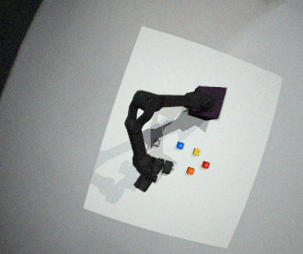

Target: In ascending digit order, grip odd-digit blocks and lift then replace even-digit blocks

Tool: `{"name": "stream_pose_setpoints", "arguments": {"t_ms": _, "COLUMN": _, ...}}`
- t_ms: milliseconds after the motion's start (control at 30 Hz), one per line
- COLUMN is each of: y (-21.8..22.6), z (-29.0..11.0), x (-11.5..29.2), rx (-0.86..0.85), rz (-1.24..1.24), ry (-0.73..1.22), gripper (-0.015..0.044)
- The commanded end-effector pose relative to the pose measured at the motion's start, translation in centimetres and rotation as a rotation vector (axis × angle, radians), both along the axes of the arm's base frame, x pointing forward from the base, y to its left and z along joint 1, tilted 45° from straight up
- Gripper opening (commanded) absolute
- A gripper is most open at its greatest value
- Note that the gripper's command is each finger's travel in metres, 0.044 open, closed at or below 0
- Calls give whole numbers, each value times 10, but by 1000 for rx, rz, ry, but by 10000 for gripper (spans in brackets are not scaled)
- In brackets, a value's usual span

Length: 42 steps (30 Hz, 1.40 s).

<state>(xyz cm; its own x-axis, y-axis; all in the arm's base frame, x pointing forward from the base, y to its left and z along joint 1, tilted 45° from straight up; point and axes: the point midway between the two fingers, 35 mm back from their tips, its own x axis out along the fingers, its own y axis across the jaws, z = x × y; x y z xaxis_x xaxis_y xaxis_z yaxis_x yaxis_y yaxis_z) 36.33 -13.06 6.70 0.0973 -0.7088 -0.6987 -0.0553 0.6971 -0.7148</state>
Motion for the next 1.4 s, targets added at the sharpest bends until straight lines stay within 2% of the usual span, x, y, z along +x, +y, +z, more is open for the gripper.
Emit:
{"name": "stream_pose_setpoints", "arguments": {"t_ms": 0, "y": 0, "z": -1, "x": 0, "rx": 3, "rz": 3, "ry": 4, "gripper": 120}}
{"name": "stream_pose_setpoints", "arguments": {"t_ms": 467, "y": 0, "z": -1, "x": 0, "rx": 3, "rz": 3, "ry": 4, "gripper": 120}}
{"name": "stream_pose_setpoints", "arguments": {"t_ms": 833, "y": 0, "z": -1, "x": 0, "rx": 3, "rz": 3, "ry": 4, "gripper": 400}}
{"name": "stream_pose_setpoints", "arguments": {"t_ms": 967, "y": 2, "z": 1, "x": 0, "rx": 3, "rz": 3, "ry": 4, "gripper": 400}}
{"name": "stream_pose_setpoints", "arguments": {"t_ms": 1100, "y": 26, "z": 24, "x": -3, "rx": 5, "rz": 3, "ry": 4, "gripper": 400}}
{"name": "stream_pose_setpoints", "arguments": {"t_ms": 1300, "y": 29, "z": 22, "x": -3, "rx": 8, "rz": 4, "ry": 3, "gripper": 400}}
{"name": "stream_pose_setpoints", "arguments": {"t_ms": 1367, "y": 54, "z": 8, "x": 3, "rx": 33, "rz": 14, "ry": 0, "gripper": 400}}
